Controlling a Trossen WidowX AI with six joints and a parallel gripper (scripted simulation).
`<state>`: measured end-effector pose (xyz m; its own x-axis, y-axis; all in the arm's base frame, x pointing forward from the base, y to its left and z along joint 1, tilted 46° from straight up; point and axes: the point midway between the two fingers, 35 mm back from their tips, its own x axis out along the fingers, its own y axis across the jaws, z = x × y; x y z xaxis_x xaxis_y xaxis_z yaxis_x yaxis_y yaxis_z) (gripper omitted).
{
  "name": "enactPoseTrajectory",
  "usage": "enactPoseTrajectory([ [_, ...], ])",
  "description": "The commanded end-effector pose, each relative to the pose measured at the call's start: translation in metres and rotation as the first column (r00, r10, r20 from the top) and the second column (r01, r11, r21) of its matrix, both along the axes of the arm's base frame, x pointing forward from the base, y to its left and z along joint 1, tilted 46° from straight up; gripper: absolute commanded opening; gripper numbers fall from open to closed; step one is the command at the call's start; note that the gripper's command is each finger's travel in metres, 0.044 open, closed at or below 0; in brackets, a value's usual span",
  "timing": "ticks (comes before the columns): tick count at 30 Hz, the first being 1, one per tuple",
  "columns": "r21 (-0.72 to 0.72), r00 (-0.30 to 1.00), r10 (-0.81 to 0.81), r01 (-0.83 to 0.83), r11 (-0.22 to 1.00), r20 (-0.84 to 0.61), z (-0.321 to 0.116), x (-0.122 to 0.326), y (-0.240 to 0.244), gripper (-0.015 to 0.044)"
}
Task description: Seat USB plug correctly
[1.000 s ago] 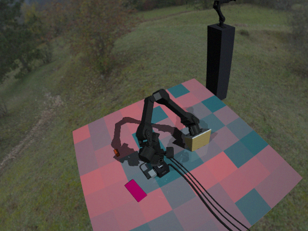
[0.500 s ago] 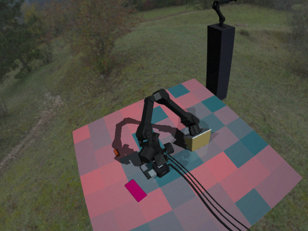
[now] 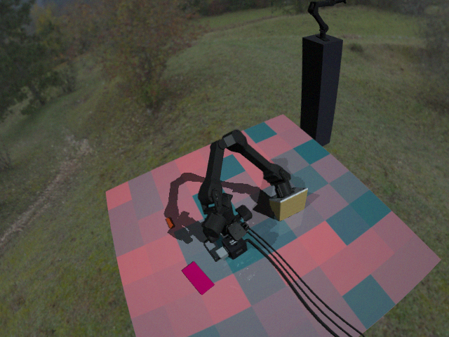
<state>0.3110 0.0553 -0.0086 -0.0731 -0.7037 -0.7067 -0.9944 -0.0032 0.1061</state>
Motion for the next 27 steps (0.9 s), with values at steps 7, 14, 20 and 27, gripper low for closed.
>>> enactPoseTrajectory([
  [7,0.003,1.0,0.003,-0.003,1.0,-0.003,-0.0004,-0.0001,-0.0001,0.0],
  [14,0.008,1.0,0.002,-0.002,1.0,-0.003,-0.0012,-0.0002,-0.0004,0.0],
  [20,0.012,1.0,0.002,-0.002,1.0,-0.004,-0.002,-0.0004,-0.0006,0.0],
  [27,0.018,1.0,0.002,-0.002,1.0,-0.004,-0.0028,-0.0005,-0.0009,0.0],
])
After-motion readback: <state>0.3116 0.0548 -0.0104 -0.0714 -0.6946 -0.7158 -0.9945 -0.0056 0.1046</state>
